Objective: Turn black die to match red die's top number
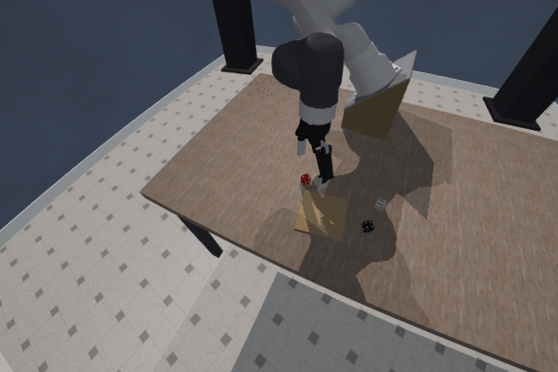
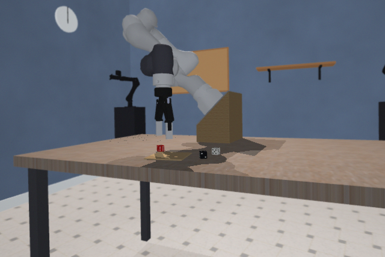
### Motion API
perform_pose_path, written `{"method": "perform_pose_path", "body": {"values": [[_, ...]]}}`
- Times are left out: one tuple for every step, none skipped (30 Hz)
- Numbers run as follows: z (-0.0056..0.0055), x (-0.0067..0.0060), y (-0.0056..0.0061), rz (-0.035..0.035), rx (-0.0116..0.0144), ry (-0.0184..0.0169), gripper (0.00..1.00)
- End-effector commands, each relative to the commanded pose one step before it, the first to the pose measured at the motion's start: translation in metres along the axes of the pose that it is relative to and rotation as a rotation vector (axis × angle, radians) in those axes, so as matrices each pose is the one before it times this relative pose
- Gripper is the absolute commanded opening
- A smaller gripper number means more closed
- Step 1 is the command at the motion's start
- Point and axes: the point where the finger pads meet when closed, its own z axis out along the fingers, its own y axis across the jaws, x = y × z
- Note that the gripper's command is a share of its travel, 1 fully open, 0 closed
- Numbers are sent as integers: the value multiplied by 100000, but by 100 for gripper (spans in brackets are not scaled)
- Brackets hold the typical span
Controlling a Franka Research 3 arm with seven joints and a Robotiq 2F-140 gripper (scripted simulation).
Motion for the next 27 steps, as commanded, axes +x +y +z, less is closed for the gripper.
{"method": "perform_pose_path", "body": {"values": [[-152,842,1736,1410,-439,270,100],[0,262,593,0,0,0,100],[0,284,641,0,0,0,100],[0,302,685,0,0,0,100],[0,322,726,0,0,1,100],[0,337,763,0,0,-1,100],[0,0,0,0,0,0,100],[0,0,0,0,0,0,100],[0,352,796,0,0,0,100],[0,364,824,0,0,0,100],[0,374,846,0,0,0,100],[0,382,863,0,0,0,100],[0,387,874,0,0,0,100],[0,389,879,0,0,0,100],[0,388,878,0,0,0,100],[0,385,871,0,0,0,100],[0,379,857,0,0,0,100],[0,366,829,0,0,0,100],[0,349,789,0,0,0,100],[0,331,746,0,0,1,100],[0,308,699,0,0,-1,100],[0,289,652,0,0,1,100],[0,265,602,0,0,-1,100],[0,0,0,0,0,0,100],[0,0,0,0,0,0,100],[0,244,551,0,0,0,100],[0,221,500,0,0,0,100]]}}
